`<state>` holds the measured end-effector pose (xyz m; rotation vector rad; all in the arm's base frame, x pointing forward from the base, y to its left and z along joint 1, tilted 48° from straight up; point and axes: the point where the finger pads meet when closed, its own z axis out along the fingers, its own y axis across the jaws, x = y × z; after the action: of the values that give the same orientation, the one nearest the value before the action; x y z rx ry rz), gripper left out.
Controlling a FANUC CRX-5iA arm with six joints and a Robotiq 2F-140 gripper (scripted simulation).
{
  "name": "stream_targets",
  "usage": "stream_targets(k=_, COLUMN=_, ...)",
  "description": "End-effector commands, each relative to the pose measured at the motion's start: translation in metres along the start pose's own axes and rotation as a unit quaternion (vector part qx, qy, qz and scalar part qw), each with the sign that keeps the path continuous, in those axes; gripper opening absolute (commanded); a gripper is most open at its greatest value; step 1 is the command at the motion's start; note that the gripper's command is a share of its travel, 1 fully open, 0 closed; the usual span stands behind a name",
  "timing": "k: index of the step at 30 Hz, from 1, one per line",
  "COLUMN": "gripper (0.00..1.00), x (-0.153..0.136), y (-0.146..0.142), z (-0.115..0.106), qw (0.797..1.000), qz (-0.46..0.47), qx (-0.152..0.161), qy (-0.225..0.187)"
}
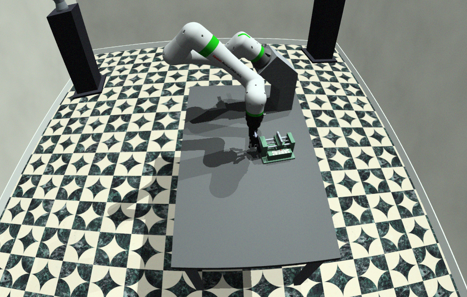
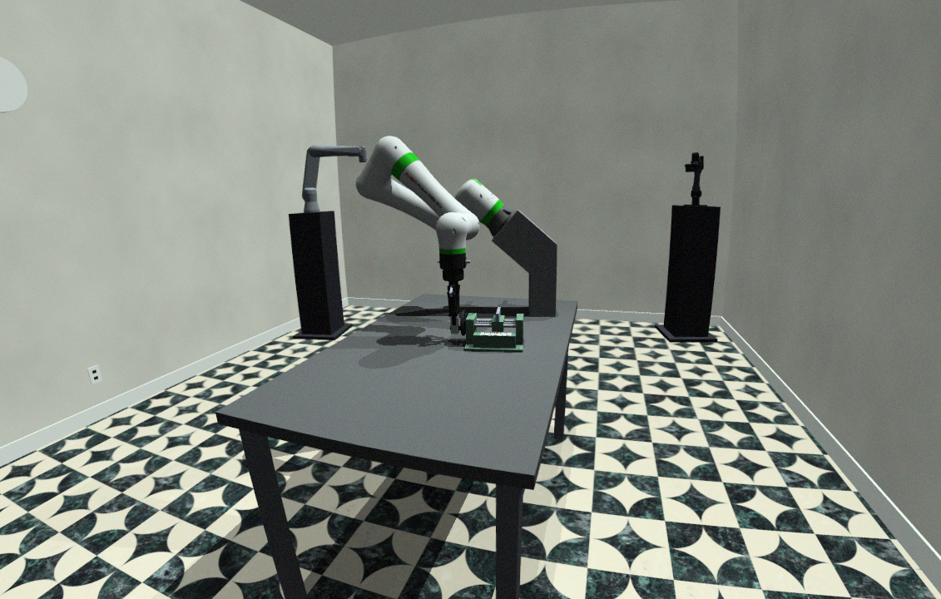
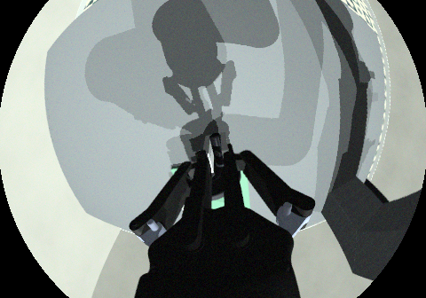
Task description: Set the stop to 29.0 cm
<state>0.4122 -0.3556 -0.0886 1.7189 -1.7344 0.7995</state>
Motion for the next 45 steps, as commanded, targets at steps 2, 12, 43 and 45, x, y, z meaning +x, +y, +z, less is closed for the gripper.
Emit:
stream_targets(k=2, gripper=0.04, x=0.000, y=0.003, z=-0.003, qw=1.000, qz=0.000, qx=0.000, qy=0.000)
stream_targets(k=12, gripper=0.04, x=0.000, y=0.010, z=-0.011, qw=1.000, qz=0.000, qx=0.000, qy=0.000)
stream_targets(k=43, gripper=0.04, x=0.000, y=0.010, z=-0.042, qw=1.000, qz=0.000, qx=0.000, qy=0.000)
stream_targets(k=45, gripper=0.04, x=0.000, y=0.009, z=-0.045, qw=1.000, qz=0.000, qx=0.000, qy=0.000)
